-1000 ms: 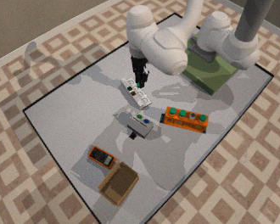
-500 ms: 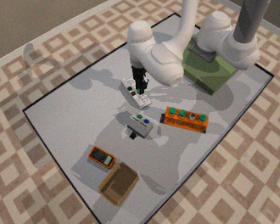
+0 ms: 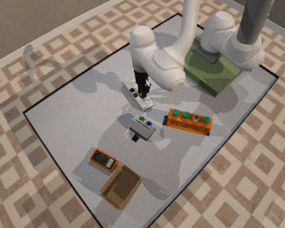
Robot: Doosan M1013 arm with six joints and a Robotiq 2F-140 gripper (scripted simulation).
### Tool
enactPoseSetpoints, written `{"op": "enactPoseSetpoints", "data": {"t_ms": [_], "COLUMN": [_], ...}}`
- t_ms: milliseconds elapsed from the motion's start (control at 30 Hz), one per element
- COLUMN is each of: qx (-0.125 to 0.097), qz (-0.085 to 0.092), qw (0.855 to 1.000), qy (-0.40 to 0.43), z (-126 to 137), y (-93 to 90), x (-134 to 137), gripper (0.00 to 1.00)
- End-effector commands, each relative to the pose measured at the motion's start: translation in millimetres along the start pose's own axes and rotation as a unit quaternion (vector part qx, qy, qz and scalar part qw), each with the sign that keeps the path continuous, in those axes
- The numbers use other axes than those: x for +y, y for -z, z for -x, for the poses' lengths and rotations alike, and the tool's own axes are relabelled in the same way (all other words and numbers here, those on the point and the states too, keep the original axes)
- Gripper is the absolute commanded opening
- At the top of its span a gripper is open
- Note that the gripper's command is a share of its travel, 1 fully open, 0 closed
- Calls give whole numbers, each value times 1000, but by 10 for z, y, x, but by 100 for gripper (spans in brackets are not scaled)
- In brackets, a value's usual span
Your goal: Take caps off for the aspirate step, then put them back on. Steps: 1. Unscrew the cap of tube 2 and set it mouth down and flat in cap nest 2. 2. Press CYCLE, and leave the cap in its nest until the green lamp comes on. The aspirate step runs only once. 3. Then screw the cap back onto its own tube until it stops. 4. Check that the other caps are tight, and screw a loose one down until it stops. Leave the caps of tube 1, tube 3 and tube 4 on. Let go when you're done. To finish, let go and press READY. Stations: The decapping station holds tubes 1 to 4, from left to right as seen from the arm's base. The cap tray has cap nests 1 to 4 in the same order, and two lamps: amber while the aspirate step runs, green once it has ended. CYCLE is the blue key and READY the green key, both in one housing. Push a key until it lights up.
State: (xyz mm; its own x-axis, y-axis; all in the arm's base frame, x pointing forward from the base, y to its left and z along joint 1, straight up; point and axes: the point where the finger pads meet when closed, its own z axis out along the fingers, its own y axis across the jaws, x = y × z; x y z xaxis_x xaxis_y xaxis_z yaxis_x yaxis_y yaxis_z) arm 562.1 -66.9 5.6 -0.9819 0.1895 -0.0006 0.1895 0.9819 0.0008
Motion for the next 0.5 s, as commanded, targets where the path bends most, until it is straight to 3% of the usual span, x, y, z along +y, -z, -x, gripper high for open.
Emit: {"op": "enactPoseSetpoints", "data": {"t_ms": [0, 467], "qx": [-1, -1], "qz": [0, 0], "qw": [1000, 1000], "qy": [0, 0], "z": [4, 3], "y": [-4, -64], "x": [1, 1], "gripper": [30, 30]}}
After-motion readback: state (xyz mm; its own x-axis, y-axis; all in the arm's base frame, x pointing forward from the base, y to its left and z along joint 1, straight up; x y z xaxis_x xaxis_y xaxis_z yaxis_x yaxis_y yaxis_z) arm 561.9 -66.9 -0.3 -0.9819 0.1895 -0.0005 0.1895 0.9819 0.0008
